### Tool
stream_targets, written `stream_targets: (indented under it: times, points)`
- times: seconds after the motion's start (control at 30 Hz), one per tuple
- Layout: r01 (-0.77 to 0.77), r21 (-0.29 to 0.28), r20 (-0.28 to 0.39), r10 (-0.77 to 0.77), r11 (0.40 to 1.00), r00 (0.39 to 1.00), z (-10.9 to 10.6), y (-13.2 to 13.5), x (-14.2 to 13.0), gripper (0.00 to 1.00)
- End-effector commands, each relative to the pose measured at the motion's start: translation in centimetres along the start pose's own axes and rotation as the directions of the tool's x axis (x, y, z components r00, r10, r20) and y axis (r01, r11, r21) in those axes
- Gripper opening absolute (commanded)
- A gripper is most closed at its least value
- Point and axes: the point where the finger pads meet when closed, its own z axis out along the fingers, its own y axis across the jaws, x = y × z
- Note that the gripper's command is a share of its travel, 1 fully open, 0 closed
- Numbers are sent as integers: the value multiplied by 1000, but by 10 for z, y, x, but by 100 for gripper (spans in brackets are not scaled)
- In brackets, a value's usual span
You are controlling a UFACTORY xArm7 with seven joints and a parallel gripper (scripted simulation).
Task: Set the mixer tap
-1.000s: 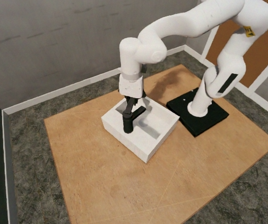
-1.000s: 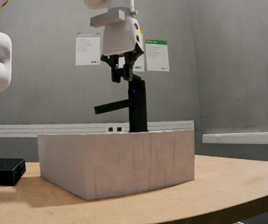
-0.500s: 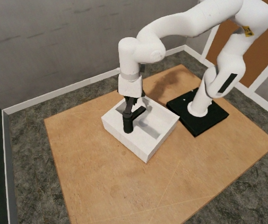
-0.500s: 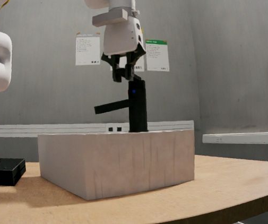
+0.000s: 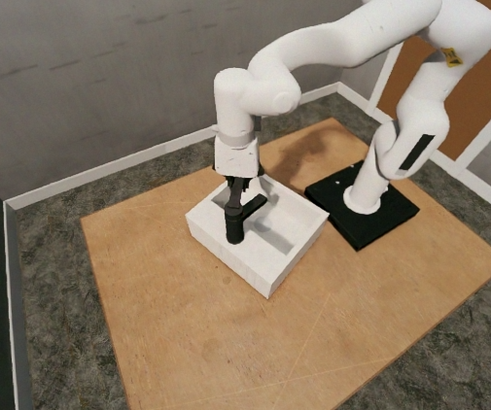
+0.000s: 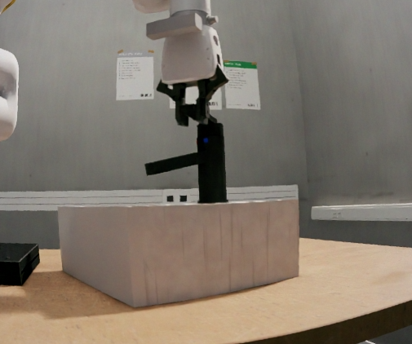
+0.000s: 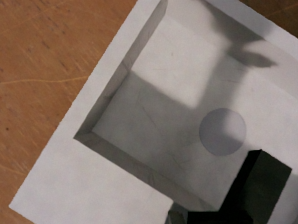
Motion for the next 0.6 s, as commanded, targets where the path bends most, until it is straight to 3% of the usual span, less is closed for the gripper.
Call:
stream_targets:
  times: [0.0,0.2,0.57]
  points:
    - [121,4,2,-121,993,993,-2,-10,-1,0]
    - [283,4,1,-283,959,959,-2,-22,-4,0]
    - [314,4,1,-314,950,950,-2,-24,-4,0]
